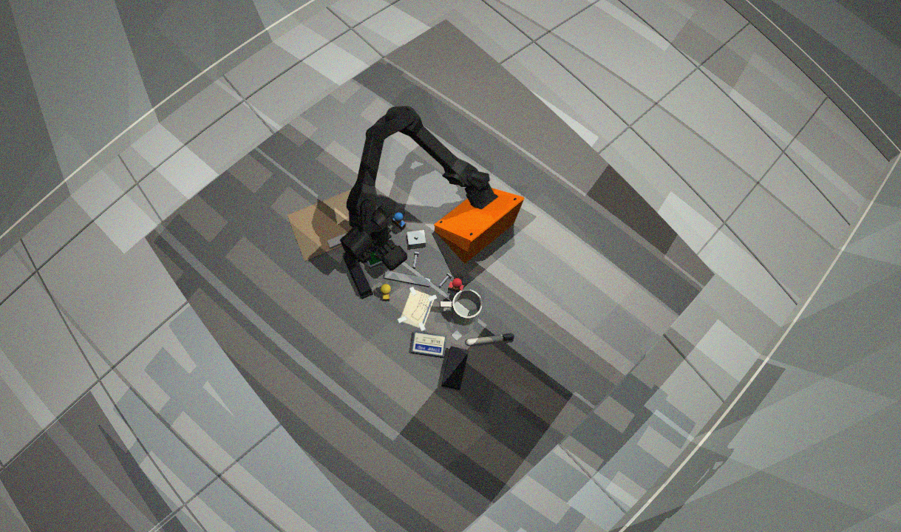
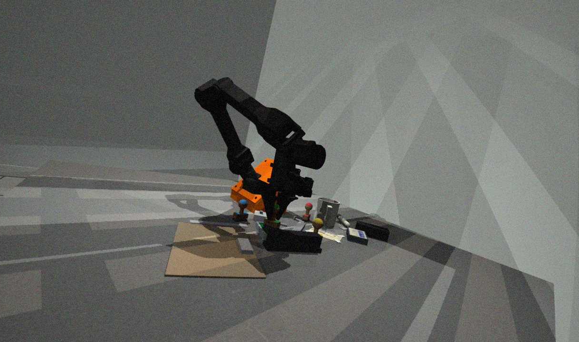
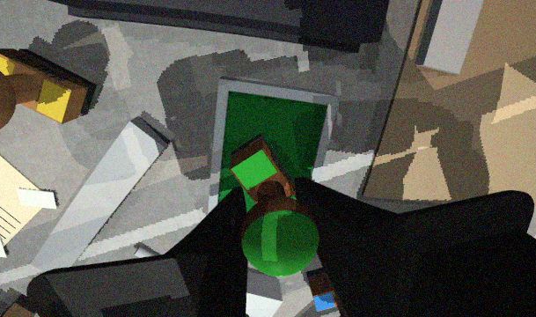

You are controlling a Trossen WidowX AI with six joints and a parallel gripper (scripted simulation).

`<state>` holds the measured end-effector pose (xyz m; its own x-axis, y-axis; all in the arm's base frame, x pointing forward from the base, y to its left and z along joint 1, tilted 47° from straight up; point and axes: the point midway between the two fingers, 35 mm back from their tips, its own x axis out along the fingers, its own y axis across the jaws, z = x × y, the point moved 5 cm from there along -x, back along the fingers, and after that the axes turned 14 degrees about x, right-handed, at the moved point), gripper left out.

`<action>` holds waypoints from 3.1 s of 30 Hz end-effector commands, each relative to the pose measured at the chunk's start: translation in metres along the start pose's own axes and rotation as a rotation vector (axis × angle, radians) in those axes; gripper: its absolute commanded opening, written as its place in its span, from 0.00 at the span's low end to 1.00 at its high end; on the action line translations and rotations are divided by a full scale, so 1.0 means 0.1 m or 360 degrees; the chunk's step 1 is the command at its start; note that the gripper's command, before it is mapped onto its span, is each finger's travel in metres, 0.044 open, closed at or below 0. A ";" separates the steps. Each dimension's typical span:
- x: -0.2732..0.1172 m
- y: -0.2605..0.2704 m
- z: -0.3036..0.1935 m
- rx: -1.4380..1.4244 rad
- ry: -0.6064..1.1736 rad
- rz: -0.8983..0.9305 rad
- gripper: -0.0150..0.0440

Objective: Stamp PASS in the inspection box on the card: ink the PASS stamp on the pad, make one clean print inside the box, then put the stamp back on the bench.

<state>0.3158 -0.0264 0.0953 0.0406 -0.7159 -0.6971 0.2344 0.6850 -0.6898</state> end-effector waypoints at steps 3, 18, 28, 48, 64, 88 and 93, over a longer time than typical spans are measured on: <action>0.02 0.00 0.00 -0.0003 -0.0001 -0.0006 0.25; 0.04 0.00 0.00 -0.0003 -0.0001 -0.0006 0.25; 0.05 0.00 0.00 -0.0003 -0.0001 -0.0006 0.25; 0.06 0.00 0.00 -0.0003 -0.0002 -0.0006 0.25; 0.04 0.00 0.00 -0.0003 -0.0001 -0.0006 0.25; -0.10 0.00 0.00 -0.0003 -0.0001 -0.0004 0.25; -0.18 0.01 0.00 -0.0004 -0.0001 -0.0002 0.25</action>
<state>0.3144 -0.0165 0.1037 0.0367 -0.7202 -0.6928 0.2240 0.6816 -0.6966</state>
